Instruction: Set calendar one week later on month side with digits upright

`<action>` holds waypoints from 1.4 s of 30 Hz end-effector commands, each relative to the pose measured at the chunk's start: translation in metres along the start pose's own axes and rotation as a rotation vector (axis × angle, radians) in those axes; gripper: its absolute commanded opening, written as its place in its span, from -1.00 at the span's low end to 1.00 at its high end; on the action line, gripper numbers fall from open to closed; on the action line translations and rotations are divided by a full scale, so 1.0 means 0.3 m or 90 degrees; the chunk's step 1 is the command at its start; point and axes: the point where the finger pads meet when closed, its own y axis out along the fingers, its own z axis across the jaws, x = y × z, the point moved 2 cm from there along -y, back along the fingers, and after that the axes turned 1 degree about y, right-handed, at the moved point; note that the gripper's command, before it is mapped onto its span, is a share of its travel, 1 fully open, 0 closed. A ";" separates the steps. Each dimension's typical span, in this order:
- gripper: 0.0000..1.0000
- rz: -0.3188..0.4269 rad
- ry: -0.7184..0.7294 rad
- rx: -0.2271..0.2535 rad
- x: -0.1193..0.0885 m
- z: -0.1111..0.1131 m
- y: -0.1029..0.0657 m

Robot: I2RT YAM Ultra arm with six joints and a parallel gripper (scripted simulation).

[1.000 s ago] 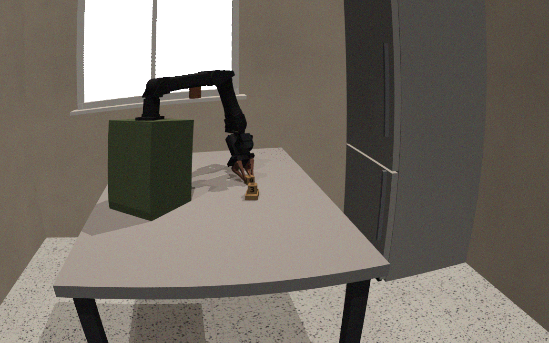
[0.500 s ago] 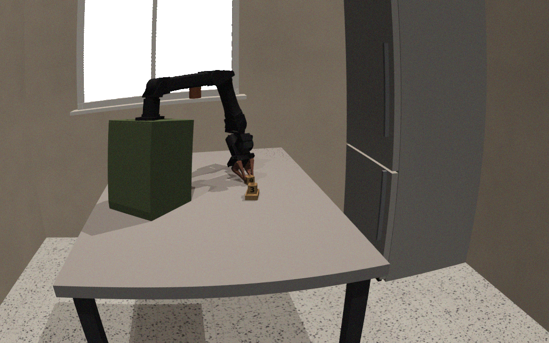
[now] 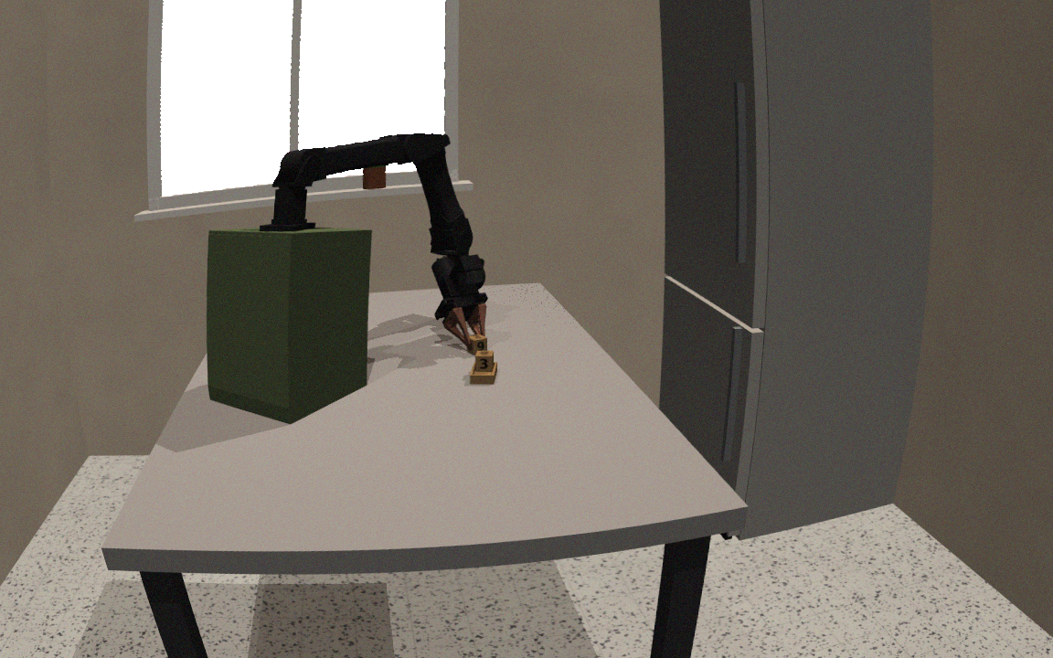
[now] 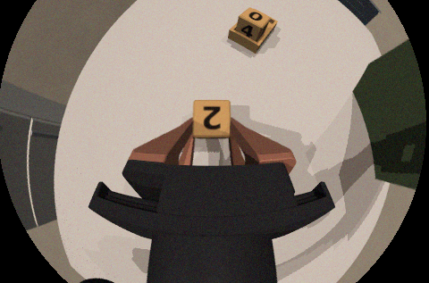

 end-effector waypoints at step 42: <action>-0.45 0.110 0.009 0.005 0.184 0.025 -0.169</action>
